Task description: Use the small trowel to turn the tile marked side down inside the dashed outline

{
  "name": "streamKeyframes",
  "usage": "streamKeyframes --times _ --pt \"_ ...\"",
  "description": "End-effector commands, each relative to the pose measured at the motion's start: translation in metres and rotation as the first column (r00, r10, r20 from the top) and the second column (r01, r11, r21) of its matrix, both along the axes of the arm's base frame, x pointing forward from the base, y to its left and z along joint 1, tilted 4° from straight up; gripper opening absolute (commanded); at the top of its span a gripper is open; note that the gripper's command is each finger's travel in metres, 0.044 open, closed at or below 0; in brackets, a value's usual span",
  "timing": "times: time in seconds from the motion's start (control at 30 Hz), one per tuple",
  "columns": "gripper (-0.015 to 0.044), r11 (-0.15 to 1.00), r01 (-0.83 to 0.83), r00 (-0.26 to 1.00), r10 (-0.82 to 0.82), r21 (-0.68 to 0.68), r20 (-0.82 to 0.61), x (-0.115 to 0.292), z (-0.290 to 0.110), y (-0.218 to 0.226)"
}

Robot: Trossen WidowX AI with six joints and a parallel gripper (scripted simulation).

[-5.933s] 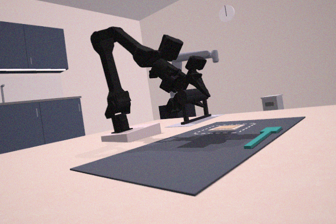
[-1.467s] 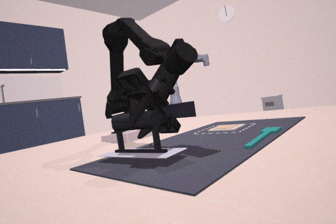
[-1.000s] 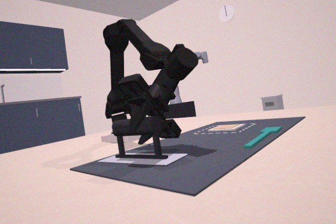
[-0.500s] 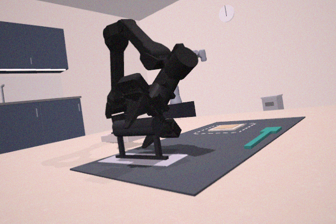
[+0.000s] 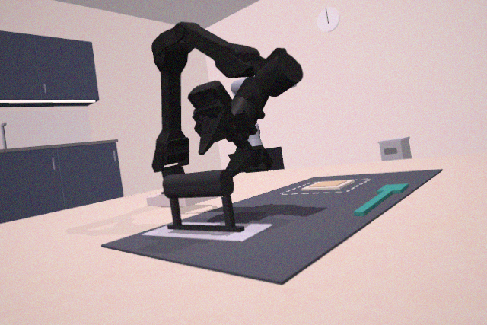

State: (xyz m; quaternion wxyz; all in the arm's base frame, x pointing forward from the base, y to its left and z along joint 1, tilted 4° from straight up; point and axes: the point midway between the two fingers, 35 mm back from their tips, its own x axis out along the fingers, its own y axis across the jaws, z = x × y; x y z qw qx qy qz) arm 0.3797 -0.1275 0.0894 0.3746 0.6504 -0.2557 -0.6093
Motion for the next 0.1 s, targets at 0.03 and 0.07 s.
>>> streamKeyframes --times 0.03,0.07 --pt "0.0300 1.000 0.002 1.000 -0.002 -0.002 0.003 -0.026 0.052 0.014" --pt "0.0300 1.000 0.001 1.000 -0.001 -0.002 0.002 -0.036 0.067 0.018"
